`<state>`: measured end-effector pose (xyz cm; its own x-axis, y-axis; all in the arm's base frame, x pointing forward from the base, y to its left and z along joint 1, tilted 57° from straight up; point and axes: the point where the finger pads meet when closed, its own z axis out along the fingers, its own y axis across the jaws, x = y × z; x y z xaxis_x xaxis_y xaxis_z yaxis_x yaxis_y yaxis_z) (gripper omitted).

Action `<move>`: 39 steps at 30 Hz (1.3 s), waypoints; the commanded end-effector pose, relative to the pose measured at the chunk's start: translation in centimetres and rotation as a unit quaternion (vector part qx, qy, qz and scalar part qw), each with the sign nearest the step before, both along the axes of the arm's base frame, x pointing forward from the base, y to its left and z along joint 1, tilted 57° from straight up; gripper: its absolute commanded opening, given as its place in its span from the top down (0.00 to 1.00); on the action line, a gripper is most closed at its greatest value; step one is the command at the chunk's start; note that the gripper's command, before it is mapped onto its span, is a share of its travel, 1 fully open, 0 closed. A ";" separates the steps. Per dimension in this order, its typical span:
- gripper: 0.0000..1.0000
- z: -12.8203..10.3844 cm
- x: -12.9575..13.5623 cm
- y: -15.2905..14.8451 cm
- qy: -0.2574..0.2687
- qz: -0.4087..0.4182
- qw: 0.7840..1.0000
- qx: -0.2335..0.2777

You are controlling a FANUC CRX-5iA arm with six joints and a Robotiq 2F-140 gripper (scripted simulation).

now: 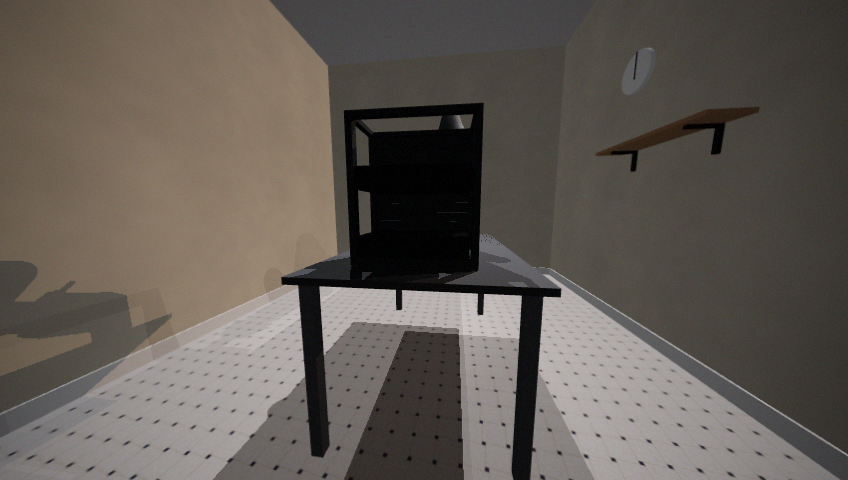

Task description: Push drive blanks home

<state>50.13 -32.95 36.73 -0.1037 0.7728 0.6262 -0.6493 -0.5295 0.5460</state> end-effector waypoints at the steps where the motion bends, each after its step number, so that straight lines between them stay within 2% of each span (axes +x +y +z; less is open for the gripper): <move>1: 1.00 0.1 0.1 -0.1 0.000 0.000 1.000 0.000; 39: 1.00 0.4 0.5 -0.3 0.000 0.000 1.000 0.000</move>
<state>50.57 -33.15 37.05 -0.1038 0.7725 0.6264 -0.6490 -0.5299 0.5459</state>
